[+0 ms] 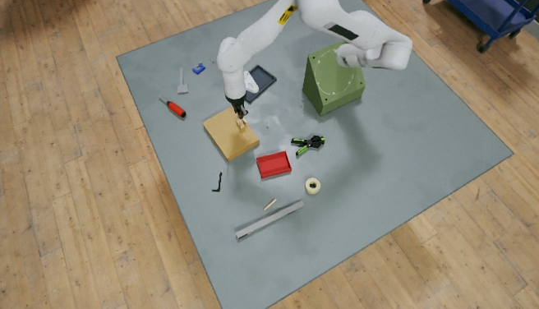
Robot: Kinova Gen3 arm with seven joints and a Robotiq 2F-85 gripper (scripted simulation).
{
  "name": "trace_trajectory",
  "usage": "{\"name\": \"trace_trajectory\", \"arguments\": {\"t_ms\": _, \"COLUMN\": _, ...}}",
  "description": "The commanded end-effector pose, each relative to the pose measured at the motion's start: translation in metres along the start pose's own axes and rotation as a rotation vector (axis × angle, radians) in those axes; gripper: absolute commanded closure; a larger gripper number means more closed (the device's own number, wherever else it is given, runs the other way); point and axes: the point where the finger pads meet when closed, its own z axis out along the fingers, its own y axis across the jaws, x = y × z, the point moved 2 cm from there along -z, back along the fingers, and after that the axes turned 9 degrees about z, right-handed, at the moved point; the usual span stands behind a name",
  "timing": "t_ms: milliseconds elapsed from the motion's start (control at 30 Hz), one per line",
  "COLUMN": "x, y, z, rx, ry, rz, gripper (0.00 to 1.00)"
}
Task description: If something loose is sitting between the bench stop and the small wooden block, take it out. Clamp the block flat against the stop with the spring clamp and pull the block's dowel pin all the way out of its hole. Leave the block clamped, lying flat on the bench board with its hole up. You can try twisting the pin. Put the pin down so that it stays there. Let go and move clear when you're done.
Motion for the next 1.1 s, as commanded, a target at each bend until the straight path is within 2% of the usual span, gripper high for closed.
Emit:
{"name": "trace_trajectory", "arguments": {"t_ms": 0, "x": 0.0, "y": 0.0, "z": 0.002, "rx": 0.001, "ry": -0.002, "rz": 0.0, "gripper": 0.66}}
{"name": "trace_trajectory", "arguments": {"t_ms": 1067, "x": 0.0, "y": -0.001, "z": 0.028, "rx": 0.001, "ry": -0.002, "rz": 0.0, "gripper": 0.66}}
